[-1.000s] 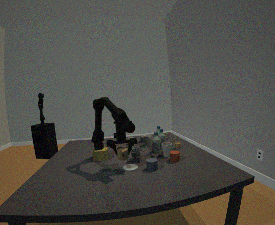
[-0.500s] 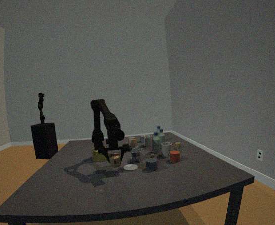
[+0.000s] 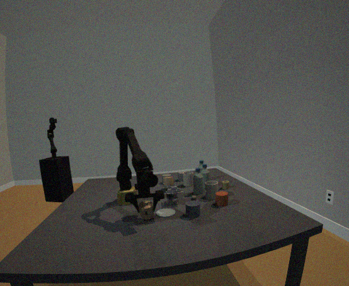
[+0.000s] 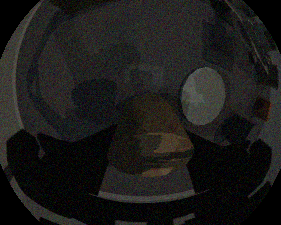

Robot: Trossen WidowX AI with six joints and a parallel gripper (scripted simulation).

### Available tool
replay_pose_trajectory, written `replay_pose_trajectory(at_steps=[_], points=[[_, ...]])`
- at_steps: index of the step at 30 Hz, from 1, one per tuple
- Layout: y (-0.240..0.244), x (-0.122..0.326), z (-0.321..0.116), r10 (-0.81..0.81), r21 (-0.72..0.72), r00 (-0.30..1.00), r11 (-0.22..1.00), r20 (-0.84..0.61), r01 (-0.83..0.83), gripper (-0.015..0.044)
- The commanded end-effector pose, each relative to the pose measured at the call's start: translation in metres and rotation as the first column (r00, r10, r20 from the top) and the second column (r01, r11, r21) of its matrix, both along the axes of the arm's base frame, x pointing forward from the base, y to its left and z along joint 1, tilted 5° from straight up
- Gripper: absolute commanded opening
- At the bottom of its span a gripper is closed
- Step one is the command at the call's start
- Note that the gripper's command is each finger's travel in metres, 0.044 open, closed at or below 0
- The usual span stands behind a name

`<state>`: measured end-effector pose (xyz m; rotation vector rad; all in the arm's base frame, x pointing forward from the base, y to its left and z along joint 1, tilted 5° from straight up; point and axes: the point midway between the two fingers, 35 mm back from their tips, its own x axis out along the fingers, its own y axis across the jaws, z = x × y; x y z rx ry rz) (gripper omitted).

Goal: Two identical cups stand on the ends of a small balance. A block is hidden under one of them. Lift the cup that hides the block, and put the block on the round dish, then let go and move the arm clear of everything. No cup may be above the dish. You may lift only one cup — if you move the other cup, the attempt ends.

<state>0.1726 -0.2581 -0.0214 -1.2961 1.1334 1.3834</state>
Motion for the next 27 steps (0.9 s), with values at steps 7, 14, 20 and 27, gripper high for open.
replay_pose_trajectory(at_steps=[7,14,20,27], points=[[0.001,-0.002,-0.018,0.006,0.002,1.000,1.000,-0.006,-0.006,0.0000],[0.001,-0.001,-0.011,0.000,0.003,1.000,1.000,-0.002,0.000,0.0184],[0.001,-0.001,-0.011,0.000,0.003,1.000,1.000,-0.002,0.000,0.0341],[0.000,0.001,0.039,0.006,0.002,1.000,1.000,-0.005,-0.006,0.0440]])
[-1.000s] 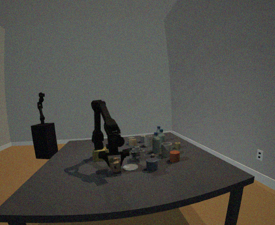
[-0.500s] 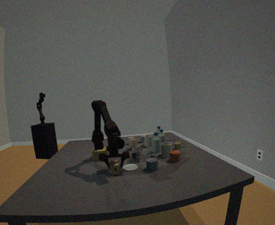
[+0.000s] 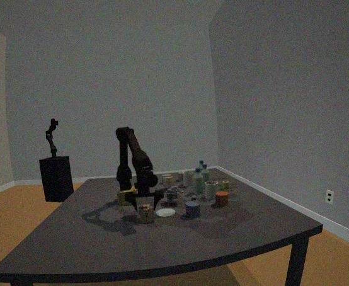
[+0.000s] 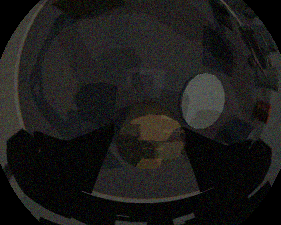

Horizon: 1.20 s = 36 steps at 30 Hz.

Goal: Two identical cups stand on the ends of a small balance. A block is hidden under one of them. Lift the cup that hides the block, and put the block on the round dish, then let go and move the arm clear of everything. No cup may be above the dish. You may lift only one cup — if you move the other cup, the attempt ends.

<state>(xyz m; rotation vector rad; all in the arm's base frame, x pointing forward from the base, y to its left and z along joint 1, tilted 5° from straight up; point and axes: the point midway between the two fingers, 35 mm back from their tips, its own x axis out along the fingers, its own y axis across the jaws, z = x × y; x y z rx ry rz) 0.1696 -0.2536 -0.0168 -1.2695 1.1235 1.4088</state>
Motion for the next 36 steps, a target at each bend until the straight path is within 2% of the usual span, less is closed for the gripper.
replay_pose_trajectory(at_steps=[1,6,9,13,24,36], points=[[-0.005,0.004,0.037,0.004,-0.023,1.000,1.000,0.012,-0.004,0.0440],[-0.005,0.004,0.037,0.004,-0.023,1.000,1.000,0.012,-0.004,0.0440],[-0.003,0.015,0.045,-0.018,-0.048,0.999,0.999,0.032,0.020,0.0361],[0.003,0.028,0.051,-0.141,-0.060,0.989,0.988,0.046,0.143,0.0260],[0.022,0.049,0.056,-0.432,-0.071,0.901,0.898,0.050,0.434,0.0260],[0.045,0.072,0.062,-0.752,-0.066,0.657,0.654,0.056,0.754,0.0260]])
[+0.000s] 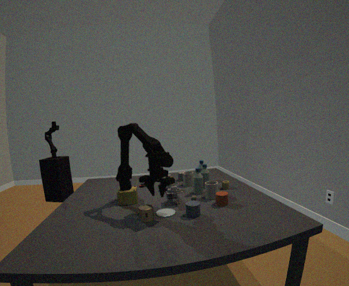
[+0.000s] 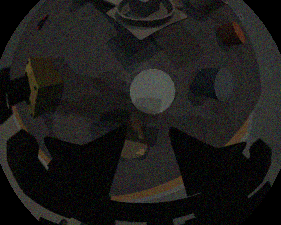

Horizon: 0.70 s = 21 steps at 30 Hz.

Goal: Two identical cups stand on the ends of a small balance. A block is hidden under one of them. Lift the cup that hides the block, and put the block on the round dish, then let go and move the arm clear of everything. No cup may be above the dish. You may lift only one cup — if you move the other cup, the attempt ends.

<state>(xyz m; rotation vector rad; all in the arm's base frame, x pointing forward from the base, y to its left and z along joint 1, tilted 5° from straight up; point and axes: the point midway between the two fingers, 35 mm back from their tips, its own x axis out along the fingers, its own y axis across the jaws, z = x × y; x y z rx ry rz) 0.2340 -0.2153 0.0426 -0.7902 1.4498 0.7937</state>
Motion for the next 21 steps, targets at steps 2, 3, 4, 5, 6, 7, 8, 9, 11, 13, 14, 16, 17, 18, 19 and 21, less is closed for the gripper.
replay_pose_trajectory(at_steps=[2,3,4,5,6,7,8,9,11,13,14,16,17,18,19,21], points=[[0.011,0.011,0.003,-0.185,0.003,0.983,0.983,0.007,0.185,0.0260],[0.013,0.013,0.004,-0.219,0.003,0.976,0.976,0.007,0.219,0.0260],[0.015,0.014,0.004,-0.251,0.003,0.968,0.968,0.007,0.251,0.0260],[0.017,0.016,0.005,-0.284,0.004,0.959,0.959,0.008,0.284,0.0260],[0.019,0.018,0.005,-0.316,0.004,0.949,0.949,0.008,0.316,0.0260],[0.021,0.020,0.006,-0.348,0.004,0.937,0.937,0.008,0.348,0.0260],[0.024,0.021,0.006,-0.380,0.004,0.925,0.925,0.008,0.380,0.0260],[0.026,0.023,0.007,-0.411,0.005,0.912,0.912,0.008,0.411,0.0260],[0.030,0.026,0.008,-0.472,0.005,0.882,0.882,0.008,0.472,0.0260],[0.034,0.029,0.009,-0.530,0.006,0.848,0.848,0.007,0.530,0.0260],[0.037,0.031,0.009,-0.559,0.006,0.829,0.829,0.007,0.559,0.0260],[0.041,0.034,0.010,-0.614,0.006,0.790,0.790,0.007,0.614,0.0260],[0.043,0.036,0.011,-0.640,0.006,0.768,0.768,0.006,0.640,0.0260],[0.046,0.037,0.011,-0.666,0.006,0.746,0.746,0.006,0.666,0.0260],[0.048,0.039,0.012,-0.691,0.006,0.723,0.723,0.005,0.690,0.0260],[0.053,0.041,0.013,-0.738,0.006,0.675,0.675,0.004,0.738,0.0260]])
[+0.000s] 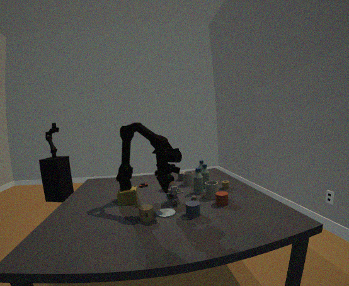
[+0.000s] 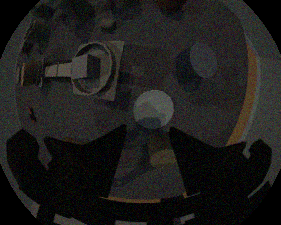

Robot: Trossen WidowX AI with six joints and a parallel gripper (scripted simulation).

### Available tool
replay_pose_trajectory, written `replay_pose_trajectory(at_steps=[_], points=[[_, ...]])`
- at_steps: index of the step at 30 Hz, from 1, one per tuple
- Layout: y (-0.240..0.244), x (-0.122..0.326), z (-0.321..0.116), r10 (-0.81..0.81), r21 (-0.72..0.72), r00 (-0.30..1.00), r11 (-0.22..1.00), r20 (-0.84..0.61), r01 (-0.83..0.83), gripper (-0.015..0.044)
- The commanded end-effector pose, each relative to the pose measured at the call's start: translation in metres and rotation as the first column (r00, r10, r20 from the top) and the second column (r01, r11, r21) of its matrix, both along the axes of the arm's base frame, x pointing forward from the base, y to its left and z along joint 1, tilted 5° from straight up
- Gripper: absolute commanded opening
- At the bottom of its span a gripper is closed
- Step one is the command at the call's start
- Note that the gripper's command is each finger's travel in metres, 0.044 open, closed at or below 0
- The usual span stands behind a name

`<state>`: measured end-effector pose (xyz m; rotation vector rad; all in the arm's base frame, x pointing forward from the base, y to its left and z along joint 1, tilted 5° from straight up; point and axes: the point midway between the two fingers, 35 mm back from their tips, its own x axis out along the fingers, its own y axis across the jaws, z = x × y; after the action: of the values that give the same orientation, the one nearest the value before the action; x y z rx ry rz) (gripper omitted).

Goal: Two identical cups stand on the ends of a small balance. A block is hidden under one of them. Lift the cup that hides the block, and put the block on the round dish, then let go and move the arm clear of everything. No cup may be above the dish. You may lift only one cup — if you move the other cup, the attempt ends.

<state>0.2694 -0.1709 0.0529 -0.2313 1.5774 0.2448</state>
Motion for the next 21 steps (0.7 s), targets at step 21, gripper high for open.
replay_pose_trajectory(at_steps=[21], points=[[0.057,0.030,0.012,-0.745,-0.005,0.667,0.667,-0.017,0.745,0.0260]])
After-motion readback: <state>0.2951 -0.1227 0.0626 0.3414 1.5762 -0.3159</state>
